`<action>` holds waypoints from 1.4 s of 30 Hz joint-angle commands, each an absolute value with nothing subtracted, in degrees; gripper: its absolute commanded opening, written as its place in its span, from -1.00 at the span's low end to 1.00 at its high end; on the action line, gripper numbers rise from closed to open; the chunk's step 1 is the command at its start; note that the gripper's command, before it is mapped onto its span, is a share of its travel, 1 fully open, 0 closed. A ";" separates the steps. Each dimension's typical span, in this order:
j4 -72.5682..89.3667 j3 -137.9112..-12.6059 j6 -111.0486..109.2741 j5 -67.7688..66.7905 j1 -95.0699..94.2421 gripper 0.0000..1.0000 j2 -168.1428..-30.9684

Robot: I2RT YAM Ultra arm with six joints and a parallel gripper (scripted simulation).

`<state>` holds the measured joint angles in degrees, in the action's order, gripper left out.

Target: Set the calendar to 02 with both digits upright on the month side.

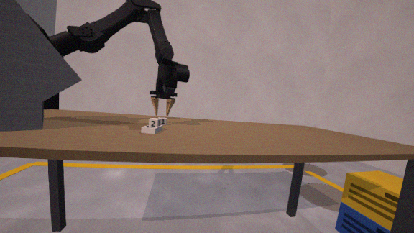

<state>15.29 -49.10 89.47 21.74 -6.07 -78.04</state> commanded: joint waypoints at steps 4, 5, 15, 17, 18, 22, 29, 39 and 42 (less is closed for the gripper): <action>16.71 -49.73 89.10 22.04 -5.14 -0.11 -76.49; 17.30 -49.76 88.94 22.20 -4.92 -0.11 -76.00; 25.10 -50.78 86.58 24.40 -1.84 -0.11 -70.15; 25.60 -50.88 86.42 24.54 -1.63 -0.11 -69.82; 25.60 -50.88 86.42 24.54 -1.63 -0.11 -69.82; 26.42 -51.05 86.15 24.79 -1.29 -0.11 -69.28; 26.53 -51.07 87.98 19.80 -3.84 -0.11 -68.80; 26.90 -51.13 94.22 2.80 -12.54 -0.11 -67.18; 26.93 -51.13 94.88 1.02 -13.46 -0.11 -67.01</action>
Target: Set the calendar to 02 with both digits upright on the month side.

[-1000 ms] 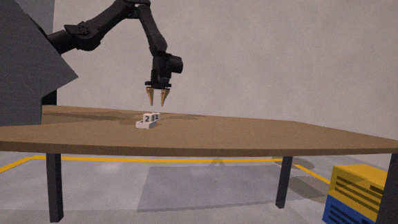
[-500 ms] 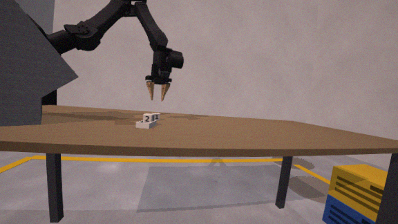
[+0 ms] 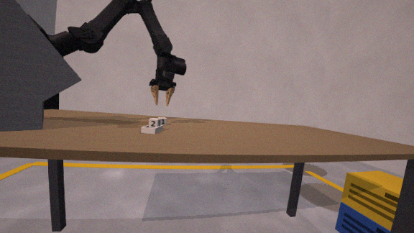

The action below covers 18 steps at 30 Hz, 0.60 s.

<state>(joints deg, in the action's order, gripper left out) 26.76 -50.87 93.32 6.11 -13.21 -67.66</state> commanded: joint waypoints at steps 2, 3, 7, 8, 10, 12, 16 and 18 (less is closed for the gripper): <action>26.94 -51.14 94.91 0.94 -13.50 -0.11 -67.02; 26.98 -51.17 95.01 0.67 -13.64 -0.11 -67.06; 27.75 -51.84 97.10 -4.60 -16.35 -0.11 -67.89; 28.09 -52.13 98.00 -6.89 -17.53 -0.11 -68.25; 28.09 -52.13 98.00 -6.89 -17.53 -0.11 -68.25; 28.83 -52.77 100.01 -11.95 -20.14 -0.11 -69.05; 30.04 -53.82 103.29 -20.25 -24.41 -0.11 -70.36; 30.30 -54.04 103.98 -22.00 -25.32 -0.11 -70.64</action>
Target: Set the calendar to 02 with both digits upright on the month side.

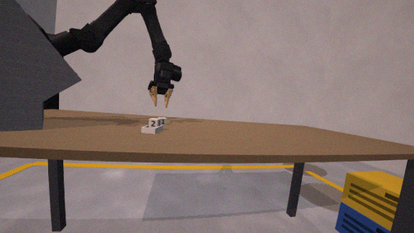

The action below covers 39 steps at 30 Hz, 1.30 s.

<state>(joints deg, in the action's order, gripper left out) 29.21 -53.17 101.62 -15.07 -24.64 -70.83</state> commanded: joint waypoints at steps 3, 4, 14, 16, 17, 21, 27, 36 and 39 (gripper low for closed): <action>30.36 -54.09 104.14 -22.37 -25.50 -0.11 -70.71; 30.50 -54.20 104.33 -22.70 -25.65 -0.11 -70.86; 36.62 -58.93 113.45 -37.88 -32.64 -0.11 -77.68; 37.83 -59.87 115.25 -40.87 -34.02 -0.11 -79.02; 38.13 -60.10 115.71 -41.64 -34.37 -0.11 -79.37; 38.29 -60.22 115.94 -42.01 -34.55 -0.11 -79.54; 38.29 -60.22 115.94 -42.01 -34.55 -0.11 -79.54; 38.20 -60.22 115.94 -42.01 -34.54 -0.11 -79.63; 38.02 -60.23 115.94 -42.01 -34.55 -0.11 -79.82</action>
<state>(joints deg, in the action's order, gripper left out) 38.02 -59.99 115.90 -41.17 -34.54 -80.12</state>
